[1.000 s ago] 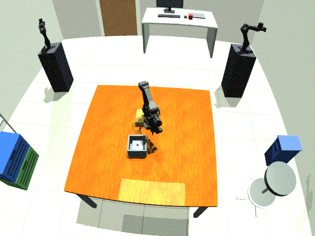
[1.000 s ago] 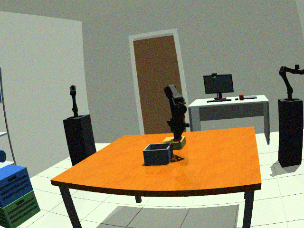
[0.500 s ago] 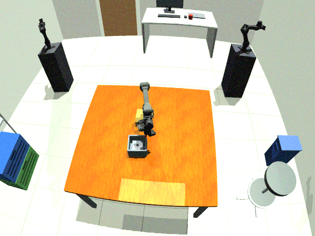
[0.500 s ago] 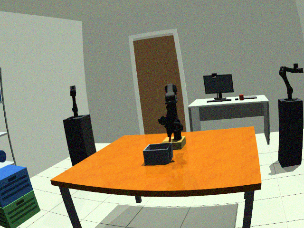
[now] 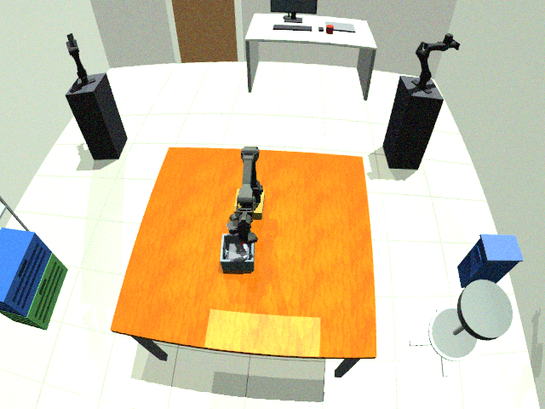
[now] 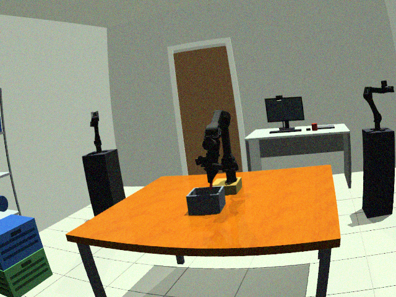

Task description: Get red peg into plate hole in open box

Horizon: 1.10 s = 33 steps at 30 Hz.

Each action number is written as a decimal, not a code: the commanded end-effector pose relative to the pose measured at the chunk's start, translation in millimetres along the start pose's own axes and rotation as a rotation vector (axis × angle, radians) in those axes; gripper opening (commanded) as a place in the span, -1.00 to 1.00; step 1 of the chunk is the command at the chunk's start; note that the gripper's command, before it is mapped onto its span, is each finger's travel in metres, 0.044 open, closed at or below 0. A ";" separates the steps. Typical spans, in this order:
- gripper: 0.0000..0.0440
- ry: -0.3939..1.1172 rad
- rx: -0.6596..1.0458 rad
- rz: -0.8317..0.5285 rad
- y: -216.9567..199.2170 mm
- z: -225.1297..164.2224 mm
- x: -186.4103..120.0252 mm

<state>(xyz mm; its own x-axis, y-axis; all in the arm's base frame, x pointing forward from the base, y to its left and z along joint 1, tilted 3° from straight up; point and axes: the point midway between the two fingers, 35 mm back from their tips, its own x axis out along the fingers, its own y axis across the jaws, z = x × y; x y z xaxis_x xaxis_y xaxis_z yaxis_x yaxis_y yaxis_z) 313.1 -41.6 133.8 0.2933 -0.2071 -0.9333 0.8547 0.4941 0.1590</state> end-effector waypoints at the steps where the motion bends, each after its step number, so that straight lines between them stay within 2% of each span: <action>1: -0.98 0.009 0.011 -0.001 0.8 8.1 7.8; 14: -0.94 0.066 0.016 -0.040 0.1 17.6 46.8; 20: -0.36 0.088 -0.018 -0.070 -1.9 19.2 63.6; 29: -0.18 0.087 -0.055 -0.077 9.1 35.6 71.0; 33: -0.04 0.086 -0.067 -0.073 14.7 44.2 74.0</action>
<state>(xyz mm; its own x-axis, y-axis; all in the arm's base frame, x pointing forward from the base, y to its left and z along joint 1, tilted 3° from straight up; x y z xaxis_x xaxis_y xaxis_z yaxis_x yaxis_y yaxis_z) 361.8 -83.9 82.3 0.1956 -0.1768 -0.9646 0.8454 0.5289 0.0745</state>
